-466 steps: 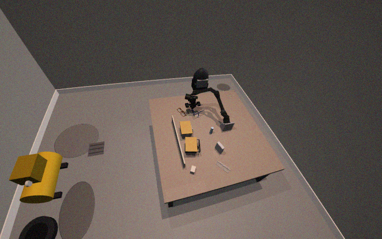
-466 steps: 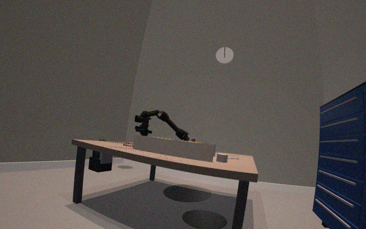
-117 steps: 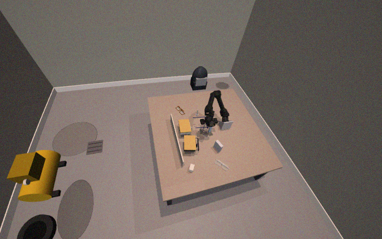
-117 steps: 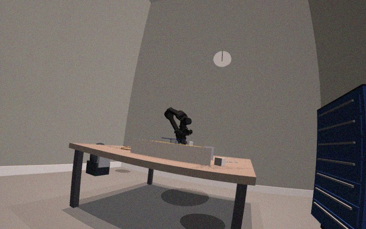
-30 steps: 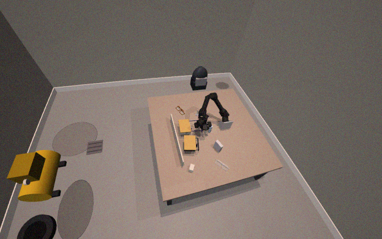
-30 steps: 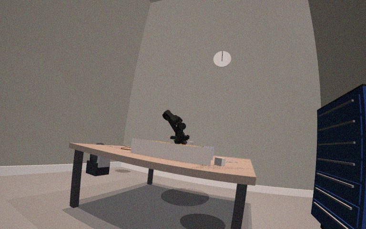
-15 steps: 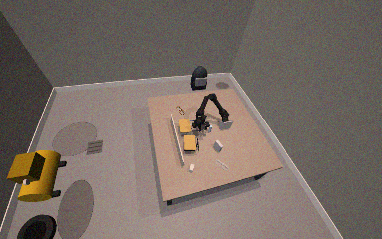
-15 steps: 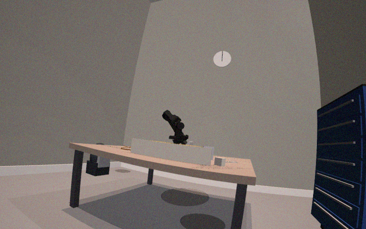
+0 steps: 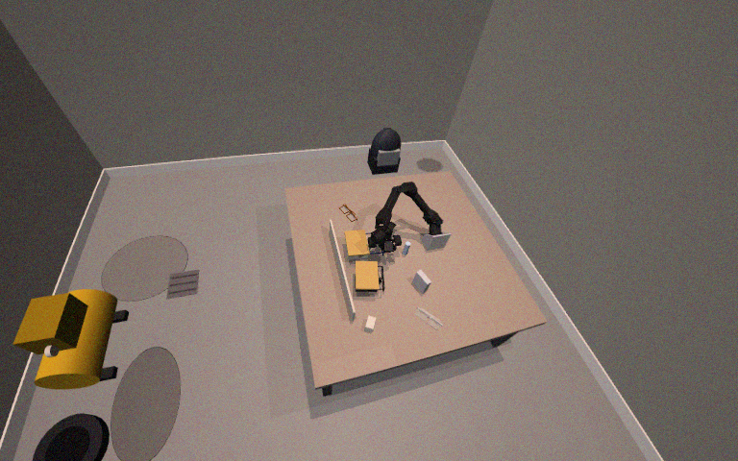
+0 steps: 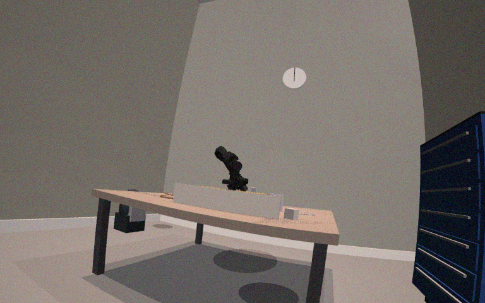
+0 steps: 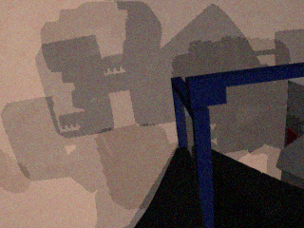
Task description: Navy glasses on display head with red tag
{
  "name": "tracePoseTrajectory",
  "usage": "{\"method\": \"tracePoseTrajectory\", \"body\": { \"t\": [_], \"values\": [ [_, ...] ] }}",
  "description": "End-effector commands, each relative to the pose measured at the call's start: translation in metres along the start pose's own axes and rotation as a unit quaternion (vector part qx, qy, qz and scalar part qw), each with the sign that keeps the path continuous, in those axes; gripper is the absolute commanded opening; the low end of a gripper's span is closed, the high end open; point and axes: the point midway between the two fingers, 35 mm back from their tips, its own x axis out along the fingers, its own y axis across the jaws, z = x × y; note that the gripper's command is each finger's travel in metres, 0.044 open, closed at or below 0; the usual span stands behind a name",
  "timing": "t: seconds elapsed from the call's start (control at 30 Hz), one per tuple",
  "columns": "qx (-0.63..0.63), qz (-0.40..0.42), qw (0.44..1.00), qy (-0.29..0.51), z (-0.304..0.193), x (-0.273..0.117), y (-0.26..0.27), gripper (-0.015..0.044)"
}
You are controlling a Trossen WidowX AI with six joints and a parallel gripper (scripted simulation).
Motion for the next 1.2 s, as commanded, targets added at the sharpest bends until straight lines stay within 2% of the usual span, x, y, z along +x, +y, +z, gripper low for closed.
{"method": "tracePoseTrajectory", "body": {
  "t": [0.0,1.17],
  "values": [
    [-0.003,-0.001,1.000,0.002,-0.001,0.000,-0.007,0.0000],
    [-0.001,-0.002,1.000,0.002,-0.001,-0.001,-0.055,0.0000]
  ]
}}
